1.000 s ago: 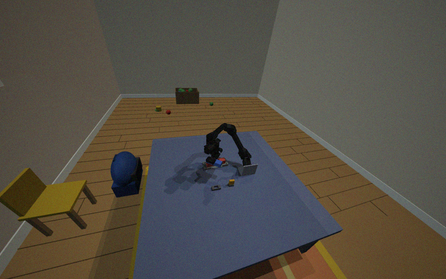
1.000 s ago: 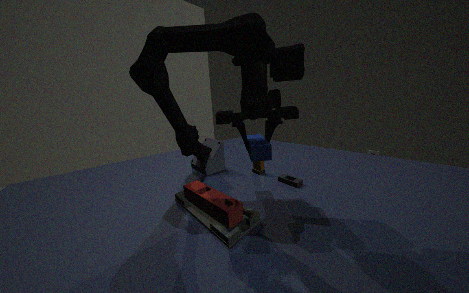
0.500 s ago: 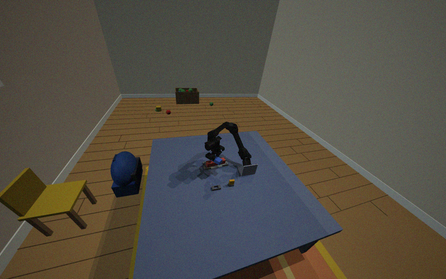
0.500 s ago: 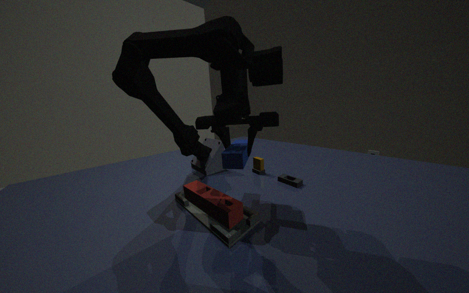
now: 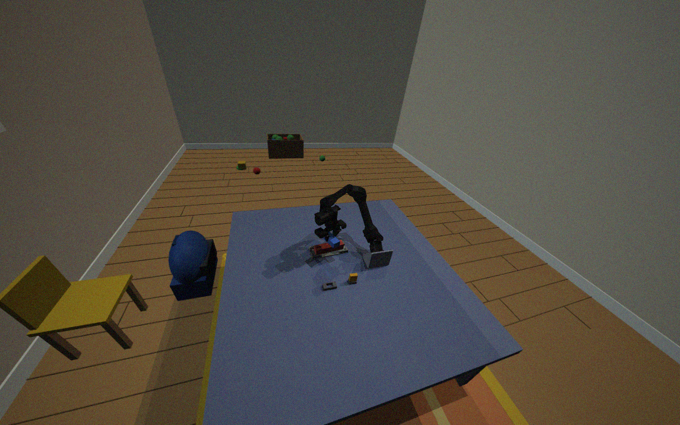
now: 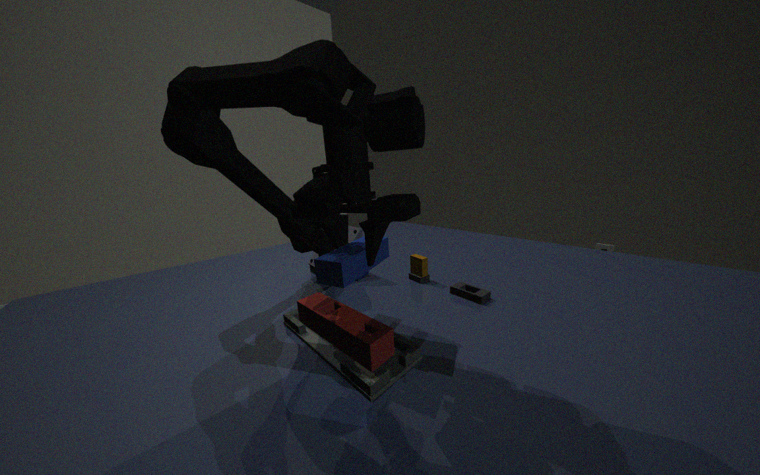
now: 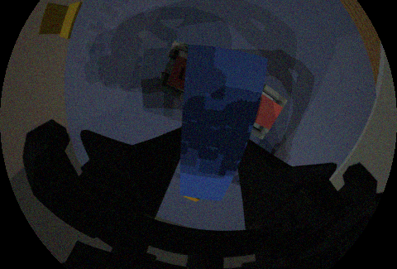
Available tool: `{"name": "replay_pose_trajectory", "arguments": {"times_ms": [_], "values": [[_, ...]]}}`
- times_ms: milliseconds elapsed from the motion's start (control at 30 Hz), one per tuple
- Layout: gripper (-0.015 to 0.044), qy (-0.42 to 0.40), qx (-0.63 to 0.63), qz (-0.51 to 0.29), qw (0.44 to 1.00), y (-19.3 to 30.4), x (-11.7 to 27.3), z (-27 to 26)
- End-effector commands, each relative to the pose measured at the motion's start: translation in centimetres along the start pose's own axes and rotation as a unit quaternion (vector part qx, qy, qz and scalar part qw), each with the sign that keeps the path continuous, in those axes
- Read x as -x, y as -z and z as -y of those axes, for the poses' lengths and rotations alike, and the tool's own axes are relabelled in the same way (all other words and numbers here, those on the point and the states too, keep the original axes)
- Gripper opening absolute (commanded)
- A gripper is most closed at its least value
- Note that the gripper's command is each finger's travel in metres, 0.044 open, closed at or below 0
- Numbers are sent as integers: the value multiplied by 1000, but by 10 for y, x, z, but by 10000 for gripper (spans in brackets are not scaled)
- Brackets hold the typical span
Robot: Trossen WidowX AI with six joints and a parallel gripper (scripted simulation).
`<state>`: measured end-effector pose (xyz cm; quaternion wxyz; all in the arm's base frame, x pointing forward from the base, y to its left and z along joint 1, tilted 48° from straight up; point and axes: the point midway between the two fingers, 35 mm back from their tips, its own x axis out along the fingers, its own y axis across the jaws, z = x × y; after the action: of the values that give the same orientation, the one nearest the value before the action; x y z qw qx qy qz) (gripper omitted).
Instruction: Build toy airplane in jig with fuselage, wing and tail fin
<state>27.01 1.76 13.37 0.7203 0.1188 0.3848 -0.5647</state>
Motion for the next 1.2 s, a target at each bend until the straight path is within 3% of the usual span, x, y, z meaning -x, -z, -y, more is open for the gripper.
{"name": "replay_pose_trajectory", "arguments": {"times_ms": [0,467,733,1167], "values": [[0,0,-31,3,1000,-5,-4,10],[0,3,-137,8,991,-20,-16,45],[195,3,-137,8,991,-20,-16,45],[195,3,-137,8,991,-20,-17,45]]}}
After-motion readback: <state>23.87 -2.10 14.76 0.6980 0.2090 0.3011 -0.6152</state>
